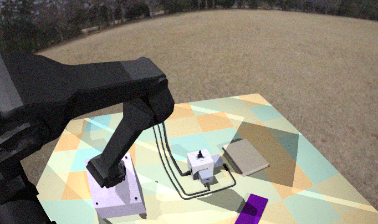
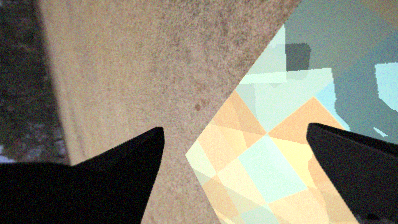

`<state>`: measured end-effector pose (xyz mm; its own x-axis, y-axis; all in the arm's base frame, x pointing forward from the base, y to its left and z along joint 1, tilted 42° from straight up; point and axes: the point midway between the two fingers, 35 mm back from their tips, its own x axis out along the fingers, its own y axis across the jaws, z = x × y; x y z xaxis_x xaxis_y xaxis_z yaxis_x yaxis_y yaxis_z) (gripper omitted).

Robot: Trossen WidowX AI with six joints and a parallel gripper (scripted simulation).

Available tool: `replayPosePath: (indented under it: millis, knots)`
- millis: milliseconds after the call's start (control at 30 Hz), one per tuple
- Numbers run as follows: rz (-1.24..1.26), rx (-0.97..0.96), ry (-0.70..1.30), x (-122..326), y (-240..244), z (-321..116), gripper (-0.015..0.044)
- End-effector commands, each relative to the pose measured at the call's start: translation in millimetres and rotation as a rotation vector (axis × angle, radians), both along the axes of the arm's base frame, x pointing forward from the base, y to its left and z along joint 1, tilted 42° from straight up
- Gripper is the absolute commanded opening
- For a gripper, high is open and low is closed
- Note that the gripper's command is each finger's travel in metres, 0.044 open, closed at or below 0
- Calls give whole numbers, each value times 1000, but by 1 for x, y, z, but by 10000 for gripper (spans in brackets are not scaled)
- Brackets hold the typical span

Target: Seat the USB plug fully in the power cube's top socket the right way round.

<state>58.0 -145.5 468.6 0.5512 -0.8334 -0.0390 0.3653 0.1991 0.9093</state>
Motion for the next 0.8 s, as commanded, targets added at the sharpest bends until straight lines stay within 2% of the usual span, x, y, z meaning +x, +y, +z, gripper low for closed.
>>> replayPosePath:
  millis: [0,33,367,467,533,767]
  knots:
    - [1,1,1,0,0,0,426]
    - [5,5,3,-1,-2,-1,440]
    - [175,114,167,-2,-52,-45,440]
    - [258,129,261,11,-68,-64,440]
    - [270,204,242,17,-74,-76,440]
    - [516,241,506,71,-98,-134,440]
